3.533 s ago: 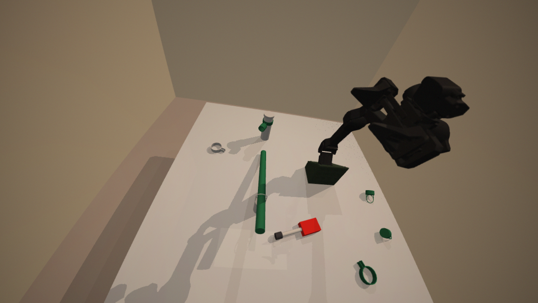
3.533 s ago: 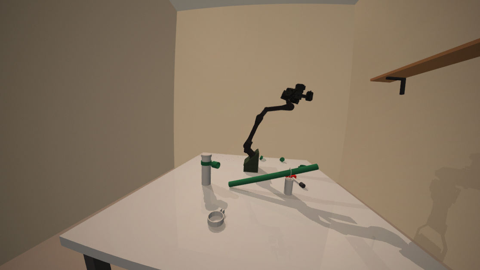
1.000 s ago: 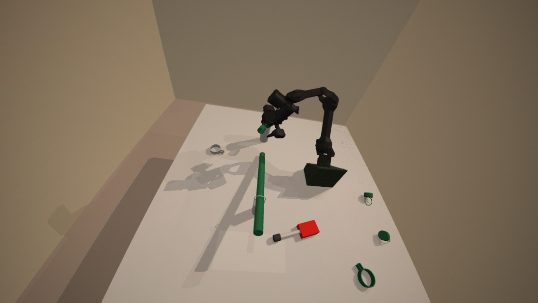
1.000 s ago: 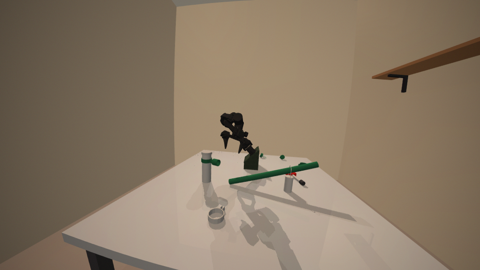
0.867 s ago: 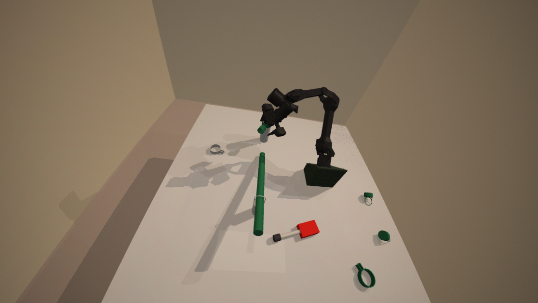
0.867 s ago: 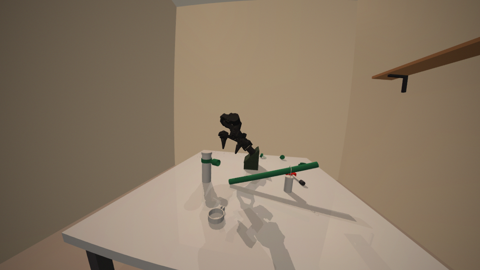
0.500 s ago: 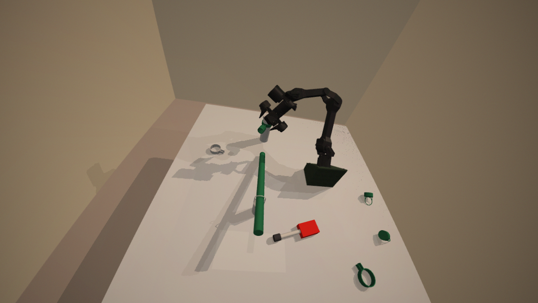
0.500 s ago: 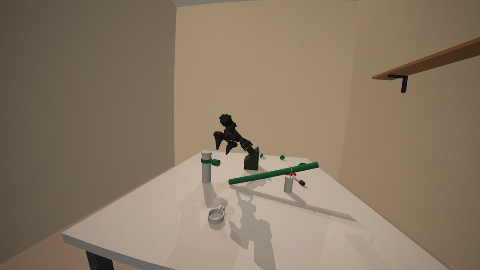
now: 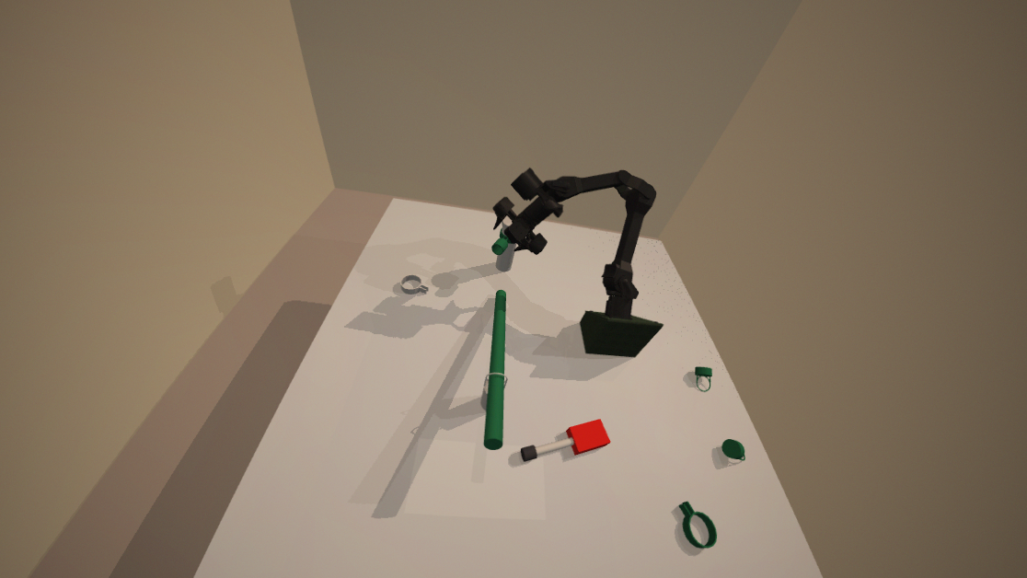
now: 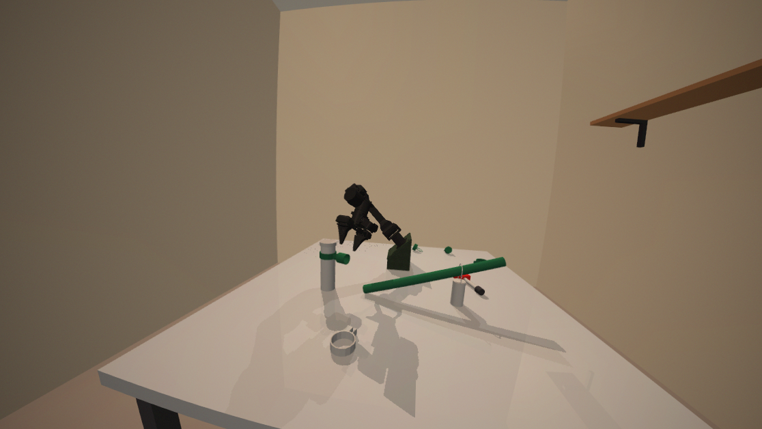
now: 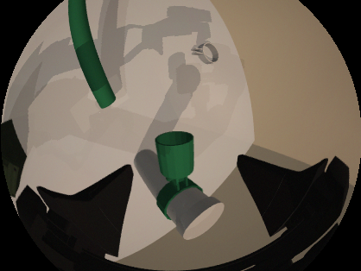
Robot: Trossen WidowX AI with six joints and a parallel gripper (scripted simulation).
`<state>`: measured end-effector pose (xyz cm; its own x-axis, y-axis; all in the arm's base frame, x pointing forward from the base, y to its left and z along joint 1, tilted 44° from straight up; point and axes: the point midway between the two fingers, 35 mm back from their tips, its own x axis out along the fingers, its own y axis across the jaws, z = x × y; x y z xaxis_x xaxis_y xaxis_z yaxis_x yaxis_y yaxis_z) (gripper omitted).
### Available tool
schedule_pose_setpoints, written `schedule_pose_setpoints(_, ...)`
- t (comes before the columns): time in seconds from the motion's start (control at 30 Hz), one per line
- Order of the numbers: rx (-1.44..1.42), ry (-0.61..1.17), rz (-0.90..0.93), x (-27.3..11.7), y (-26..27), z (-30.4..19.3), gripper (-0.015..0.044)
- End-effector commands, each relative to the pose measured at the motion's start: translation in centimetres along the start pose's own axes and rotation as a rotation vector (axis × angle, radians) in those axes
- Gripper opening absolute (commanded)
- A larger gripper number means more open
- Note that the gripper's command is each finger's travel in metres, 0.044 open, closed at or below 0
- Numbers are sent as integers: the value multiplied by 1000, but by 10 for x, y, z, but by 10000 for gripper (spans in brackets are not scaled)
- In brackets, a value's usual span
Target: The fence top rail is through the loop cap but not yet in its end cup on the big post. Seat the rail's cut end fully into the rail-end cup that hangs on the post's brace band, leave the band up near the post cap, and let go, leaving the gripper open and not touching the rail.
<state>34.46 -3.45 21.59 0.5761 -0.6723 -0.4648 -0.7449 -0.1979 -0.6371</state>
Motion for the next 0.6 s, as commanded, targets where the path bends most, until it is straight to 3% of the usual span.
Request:
schedule_pose_setpoints(0.0,-12,-3,3,9,8,1,440)
schedule_pose_setpoints(0.57,-10,-5,5,30,6,3,440)
